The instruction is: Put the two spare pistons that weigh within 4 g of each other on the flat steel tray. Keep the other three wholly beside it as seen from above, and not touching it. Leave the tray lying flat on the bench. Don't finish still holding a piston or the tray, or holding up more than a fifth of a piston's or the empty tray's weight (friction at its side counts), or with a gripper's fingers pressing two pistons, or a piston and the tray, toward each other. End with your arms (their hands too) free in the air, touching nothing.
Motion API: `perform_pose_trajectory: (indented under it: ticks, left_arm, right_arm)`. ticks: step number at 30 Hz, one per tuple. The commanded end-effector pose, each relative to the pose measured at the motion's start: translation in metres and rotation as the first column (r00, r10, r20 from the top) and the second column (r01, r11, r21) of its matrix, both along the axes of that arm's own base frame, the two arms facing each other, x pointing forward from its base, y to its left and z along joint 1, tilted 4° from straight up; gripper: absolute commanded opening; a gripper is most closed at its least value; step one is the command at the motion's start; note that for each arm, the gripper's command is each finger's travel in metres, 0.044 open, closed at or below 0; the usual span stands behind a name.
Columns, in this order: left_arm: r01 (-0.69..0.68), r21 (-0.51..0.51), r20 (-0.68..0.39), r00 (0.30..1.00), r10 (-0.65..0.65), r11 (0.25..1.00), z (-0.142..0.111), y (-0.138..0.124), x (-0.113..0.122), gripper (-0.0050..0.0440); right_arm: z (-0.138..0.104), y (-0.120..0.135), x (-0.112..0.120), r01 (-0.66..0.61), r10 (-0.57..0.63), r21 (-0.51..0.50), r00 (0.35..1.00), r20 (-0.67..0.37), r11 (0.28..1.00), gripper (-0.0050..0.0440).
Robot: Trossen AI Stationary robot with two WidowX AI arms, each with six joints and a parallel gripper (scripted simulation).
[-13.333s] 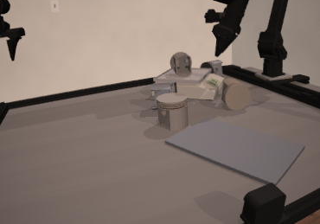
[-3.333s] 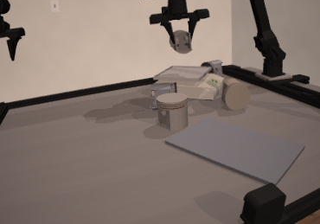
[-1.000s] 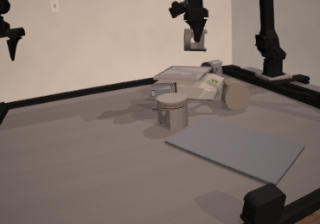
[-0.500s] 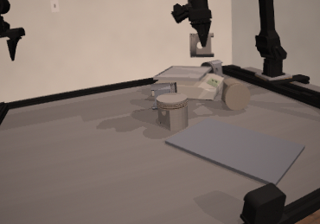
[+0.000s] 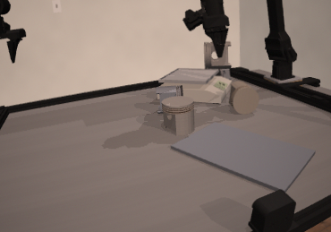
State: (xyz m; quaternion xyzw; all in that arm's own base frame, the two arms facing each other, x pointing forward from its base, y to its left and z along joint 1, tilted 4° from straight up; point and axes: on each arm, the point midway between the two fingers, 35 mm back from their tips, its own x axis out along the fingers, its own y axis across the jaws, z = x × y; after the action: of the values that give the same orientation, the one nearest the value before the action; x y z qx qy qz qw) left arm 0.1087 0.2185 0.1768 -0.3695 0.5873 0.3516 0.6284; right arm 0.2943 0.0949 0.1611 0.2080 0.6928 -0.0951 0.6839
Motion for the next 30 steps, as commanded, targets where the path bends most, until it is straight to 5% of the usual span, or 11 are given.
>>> perform_pose_trajectory:
  ticks: [1, 16, 30]
  left_arm:
    - [0.001, -0.002, 0.001, 1.000, -0.001, 1.000, 0.000, 0.000, 0.000, 0.0440]
    - [0.001, -0.002, 0.001, 1.000, -0.001, 1.000, 0.000, 0.000, 0.000, 0.0440]
    - [0.001, -0.002, 0.001, 1.000, -0.001, 1.000, 0.000, 0.000, 0.000, 0.0440]
  right_arm:
    - [0.000, 0.013, 0.005, 0.001, -0.001, 0.000, 1.000, 0.012, 1.000, 0.0158]
    - [-0.012, 0.086, 0.017, 0.001, -0.001, 0.000, 1.000, 0.012, 1.000, 0.0158]
    - [-0.019, 0.128, 0.024, 0.001, -0.001, 0.000, 1.000, 0.012, 1.000, 0.0158]
